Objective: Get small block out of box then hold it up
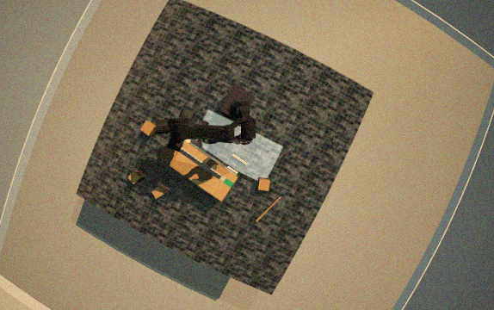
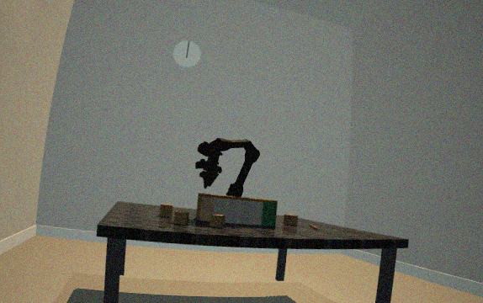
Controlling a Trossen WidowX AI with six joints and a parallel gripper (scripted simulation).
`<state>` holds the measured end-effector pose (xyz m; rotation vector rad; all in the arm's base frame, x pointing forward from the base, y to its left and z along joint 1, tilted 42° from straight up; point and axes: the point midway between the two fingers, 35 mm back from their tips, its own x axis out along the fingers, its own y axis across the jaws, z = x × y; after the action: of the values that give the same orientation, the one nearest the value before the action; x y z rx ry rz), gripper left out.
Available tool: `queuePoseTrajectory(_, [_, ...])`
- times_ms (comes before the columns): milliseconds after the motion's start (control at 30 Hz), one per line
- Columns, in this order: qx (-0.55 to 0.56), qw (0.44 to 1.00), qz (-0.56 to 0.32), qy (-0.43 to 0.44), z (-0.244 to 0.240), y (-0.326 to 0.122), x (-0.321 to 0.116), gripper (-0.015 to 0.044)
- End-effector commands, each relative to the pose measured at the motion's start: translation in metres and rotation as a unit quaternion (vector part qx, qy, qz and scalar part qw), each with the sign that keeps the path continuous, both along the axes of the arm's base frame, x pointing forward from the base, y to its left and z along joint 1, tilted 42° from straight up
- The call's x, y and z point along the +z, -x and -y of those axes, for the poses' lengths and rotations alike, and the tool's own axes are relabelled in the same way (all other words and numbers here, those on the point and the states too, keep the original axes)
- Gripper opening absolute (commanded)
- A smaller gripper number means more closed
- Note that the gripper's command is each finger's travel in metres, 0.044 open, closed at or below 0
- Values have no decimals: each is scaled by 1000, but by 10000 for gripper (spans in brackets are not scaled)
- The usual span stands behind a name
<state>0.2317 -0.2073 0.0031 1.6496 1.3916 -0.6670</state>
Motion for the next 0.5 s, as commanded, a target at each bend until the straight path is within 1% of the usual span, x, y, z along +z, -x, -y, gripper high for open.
queuePoseTrajectory(0, [-376,891,-200,-157,5,11,-10,285])
queuePoseTrajectory(233, [-502,791,-277,-215,8,15,-11,285])
queuePoseTrajectory(467, [-605,665,-348,-266,11,18,-12,285])
